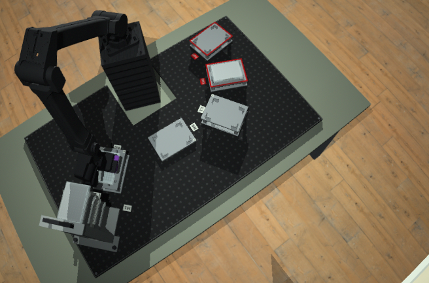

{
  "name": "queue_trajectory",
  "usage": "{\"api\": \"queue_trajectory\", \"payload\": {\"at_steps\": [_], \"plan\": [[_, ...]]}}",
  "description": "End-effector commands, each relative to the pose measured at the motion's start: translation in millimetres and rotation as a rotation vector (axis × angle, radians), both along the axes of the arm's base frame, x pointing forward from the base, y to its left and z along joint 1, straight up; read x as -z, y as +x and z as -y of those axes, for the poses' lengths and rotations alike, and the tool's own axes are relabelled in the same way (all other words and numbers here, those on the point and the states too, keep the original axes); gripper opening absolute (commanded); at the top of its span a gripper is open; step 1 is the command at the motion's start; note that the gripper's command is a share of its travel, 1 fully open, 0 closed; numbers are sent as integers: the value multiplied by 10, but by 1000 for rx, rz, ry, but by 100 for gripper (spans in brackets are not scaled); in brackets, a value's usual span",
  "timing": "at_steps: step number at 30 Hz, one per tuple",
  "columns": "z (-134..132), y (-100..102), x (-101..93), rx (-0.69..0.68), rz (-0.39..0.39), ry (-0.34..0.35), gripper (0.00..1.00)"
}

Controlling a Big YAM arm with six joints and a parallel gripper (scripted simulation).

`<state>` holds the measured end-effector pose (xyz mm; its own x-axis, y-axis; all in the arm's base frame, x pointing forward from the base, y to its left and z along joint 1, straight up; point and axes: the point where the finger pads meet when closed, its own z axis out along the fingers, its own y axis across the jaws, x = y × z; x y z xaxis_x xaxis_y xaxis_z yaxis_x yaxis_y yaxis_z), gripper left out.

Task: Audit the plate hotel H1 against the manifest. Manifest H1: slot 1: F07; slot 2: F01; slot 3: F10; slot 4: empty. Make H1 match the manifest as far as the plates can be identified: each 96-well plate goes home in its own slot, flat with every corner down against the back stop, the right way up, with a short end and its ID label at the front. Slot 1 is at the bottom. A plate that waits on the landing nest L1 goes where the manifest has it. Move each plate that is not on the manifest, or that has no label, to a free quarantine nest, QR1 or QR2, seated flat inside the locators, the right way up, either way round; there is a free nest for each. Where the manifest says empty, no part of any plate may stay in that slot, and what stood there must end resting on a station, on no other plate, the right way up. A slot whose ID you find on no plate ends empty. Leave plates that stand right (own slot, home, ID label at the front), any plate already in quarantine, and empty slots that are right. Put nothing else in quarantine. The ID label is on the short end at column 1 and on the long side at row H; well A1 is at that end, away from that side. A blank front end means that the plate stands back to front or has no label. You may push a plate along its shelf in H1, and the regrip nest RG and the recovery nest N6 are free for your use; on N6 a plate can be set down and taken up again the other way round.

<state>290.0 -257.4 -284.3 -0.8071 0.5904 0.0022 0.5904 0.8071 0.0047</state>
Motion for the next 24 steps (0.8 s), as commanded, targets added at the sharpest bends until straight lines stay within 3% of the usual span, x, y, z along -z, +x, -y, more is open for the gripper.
{"api": "queue_trajectory", "payload": {"at_steps": [1, 24], "plan": [[58, 78, -45, 2, 16, -14, 86], [41, 94, -316, 7, 17, -15, 86]]}}
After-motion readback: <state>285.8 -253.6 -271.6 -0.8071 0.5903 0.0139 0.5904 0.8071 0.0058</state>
